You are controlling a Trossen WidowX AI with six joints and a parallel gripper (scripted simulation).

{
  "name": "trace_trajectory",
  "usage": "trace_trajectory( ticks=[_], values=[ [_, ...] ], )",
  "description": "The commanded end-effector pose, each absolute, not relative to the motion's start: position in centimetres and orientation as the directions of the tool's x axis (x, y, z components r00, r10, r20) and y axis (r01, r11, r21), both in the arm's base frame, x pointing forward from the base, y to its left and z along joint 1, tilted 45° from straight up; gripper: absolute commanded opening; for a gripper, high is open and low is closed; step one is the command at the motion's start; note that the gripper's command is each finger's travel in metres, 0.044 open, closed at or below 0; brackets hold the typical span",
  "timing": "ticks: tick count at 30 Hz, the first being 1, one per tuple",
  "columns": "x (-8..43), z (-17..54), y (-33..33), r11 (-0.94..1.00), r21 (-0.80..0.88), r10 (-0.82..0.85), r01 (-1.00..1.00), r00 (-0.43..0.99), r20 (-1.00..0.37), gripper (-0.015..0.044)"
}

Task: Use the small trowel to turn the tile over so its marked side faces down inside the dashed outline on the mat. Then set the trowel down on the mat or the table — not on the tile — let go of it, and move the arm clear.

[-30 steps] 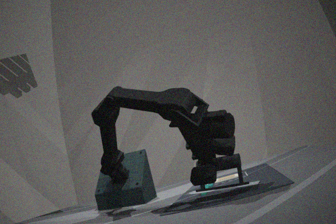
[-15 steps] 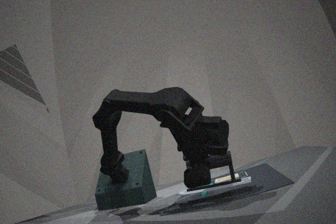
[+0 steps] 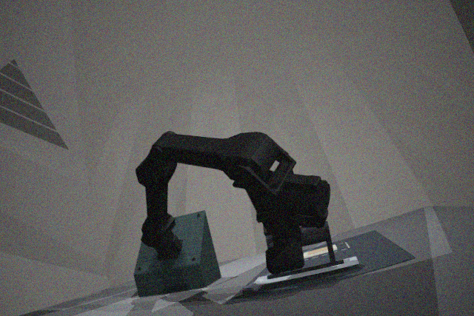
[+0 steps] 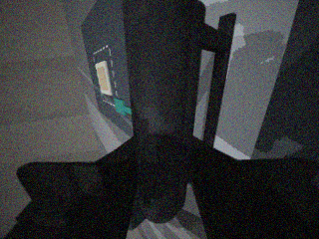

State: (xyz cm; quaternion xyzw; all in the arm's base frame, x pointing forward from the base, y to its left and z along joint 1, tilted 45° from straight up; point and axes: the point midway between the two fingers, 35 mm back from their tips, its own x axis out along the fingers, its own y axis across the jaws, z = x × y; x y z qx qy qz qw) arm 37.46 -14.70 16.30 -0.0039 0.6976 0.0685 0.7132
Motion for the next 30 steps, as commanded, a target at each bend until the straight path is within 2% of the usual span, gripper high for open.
trace_trajectory(
  ticks=[1, 9, 20, 21, 30],
  values=[
    [37.65, 16.23, -14.87, 0.988, 0.083, 0.086, -0.128, 0.013, -0.996, 0.0000],
    [37.84, 15.57, -15.61, 0.986, 0.071, 0.071, -0.152, -0.003, -0.997, 0.0000],
    [37.84, 15.57, -15.61, 0.986, 0.071, 0.071, -0.152, -0.003, -0.997, 0.0289],
    [37.84, 15.57, -15.61, 0.986, 0.071, 0.071, -0.152, -0.003, -0.997, 0.0300],
    [37.72, 15.67, -15.47, 0.987, 0.068, 0.068, -0.147, -0.004, -0.998, 0.0300]
  ],
)
